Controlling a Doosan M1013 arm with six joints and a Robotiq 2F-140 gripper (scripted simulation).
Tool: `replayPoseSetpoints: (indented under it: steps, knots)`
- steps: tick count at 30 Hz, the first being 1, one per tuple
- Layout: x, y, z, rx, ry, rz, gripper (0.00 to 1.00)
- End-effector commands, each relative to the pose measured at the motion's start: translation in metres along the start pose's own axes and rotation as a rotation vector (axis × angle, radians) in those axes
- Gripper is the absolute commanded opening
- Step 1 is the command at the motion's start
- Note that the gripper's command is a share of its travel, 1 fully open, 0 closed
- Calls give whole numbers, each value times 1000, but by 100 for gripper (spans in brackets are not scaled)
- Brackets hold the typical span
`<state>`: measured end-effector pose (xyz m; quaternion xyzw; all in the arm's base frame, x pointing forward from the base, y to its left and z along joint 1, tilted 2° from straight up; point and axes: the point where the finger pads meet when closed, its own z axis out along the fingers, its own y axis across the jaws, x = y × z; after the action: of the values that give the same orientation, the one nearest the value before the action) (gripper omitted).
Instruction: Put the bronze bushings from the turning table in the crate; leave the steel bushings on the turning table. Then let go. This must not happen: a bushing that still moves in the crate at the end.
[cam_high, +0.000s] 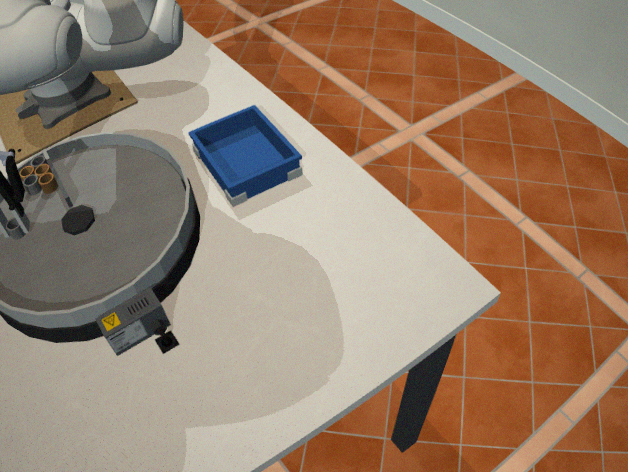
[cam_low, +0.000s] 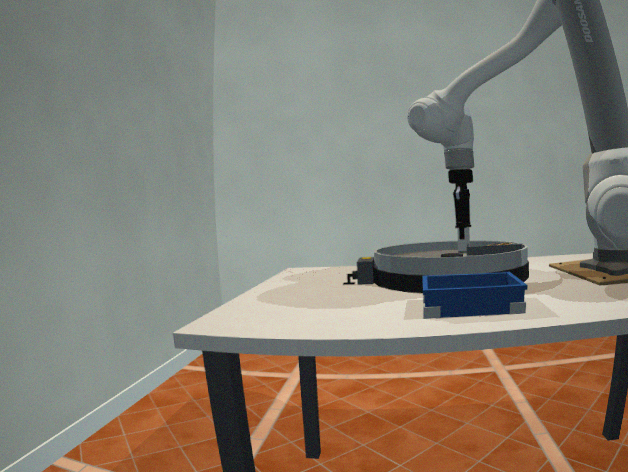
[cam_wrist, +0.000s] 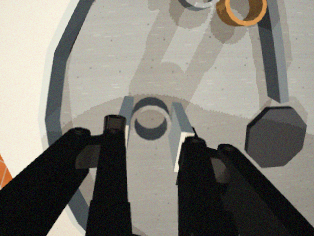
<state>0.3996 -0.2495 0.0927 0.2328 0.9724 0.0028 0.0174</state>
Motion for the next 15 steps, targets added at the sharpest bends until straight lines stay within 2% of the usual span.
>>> replayPoseSetpoints:
  steps: [1, 8, 15]
  knots:
    - [0, 0, 0, 0, 0, 0, 0]
    - [0, 0, 0, 0, 0, 0, 0]
    - [0, 0, -10, 0, 0, 0, 0]
